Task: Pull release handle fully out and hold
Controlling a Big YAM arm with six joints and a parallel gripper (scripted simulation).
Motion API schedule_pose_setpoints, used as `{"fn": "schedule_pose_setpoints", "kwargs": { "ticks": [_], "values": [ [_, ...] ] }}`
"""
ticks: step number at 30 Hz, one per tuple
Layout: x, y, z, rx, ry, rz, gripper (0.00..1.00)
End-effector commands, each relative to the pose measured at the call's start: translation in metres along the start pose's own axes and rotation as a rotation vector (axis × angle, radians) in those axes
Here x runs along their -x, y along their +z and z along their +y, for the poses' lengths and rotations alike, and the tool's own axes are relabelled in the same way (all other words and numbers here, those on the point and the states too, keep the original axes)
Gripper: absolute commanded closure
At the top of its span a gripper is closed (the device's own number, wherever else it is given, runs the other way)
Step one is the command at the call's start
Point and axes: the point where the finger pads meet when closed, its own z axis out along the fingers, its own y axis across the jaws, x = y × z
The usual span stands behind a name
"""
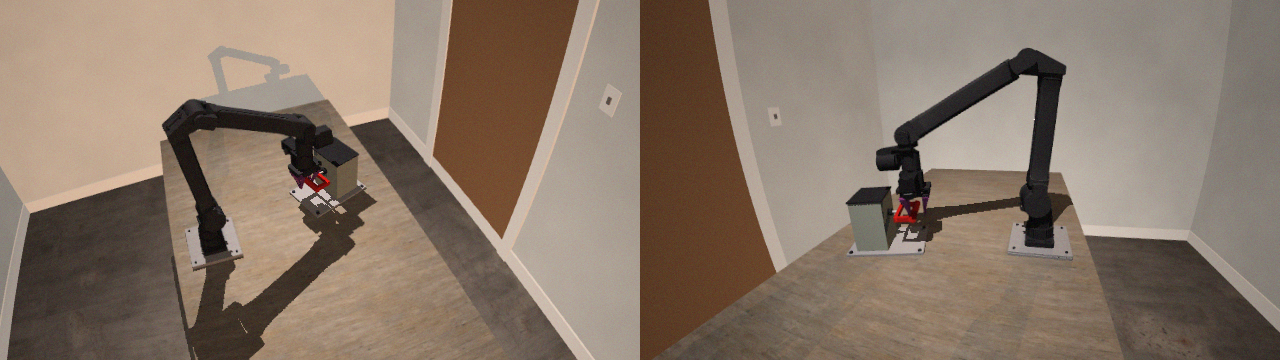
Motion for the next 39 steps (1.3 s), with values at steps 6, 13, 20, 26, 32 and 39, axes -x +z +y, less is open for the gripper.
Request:
{"fn": "schedule_pose_setpoints", "kwargs": {
  "ticks": [6, 13, 20, 26, 32, 39],
  "values": [
    [-0.0016, -0.0315, -0.0335, -0.086, -0.015, 0.009, 0.53],
    [-0.0016, -0.0315, -0.0335, -0.086, -0.015, 0.009, 0.53],
    [-0.0016, -0.0315, -0.0335, -0.086, -0.015, 0.009, 0.53],
    [-0.0016, -0.0315, -0.0335, -0.086, -0.015, 0.009, 0.53],
    [-0.0016, -0.0315, -0.0335, -0.086, -0.015, 0.009, 0.53],
    [-0.0016, -0.0315, -0.0335, -0.086, -0.015, 0.009, 1.00]
  ]
}}
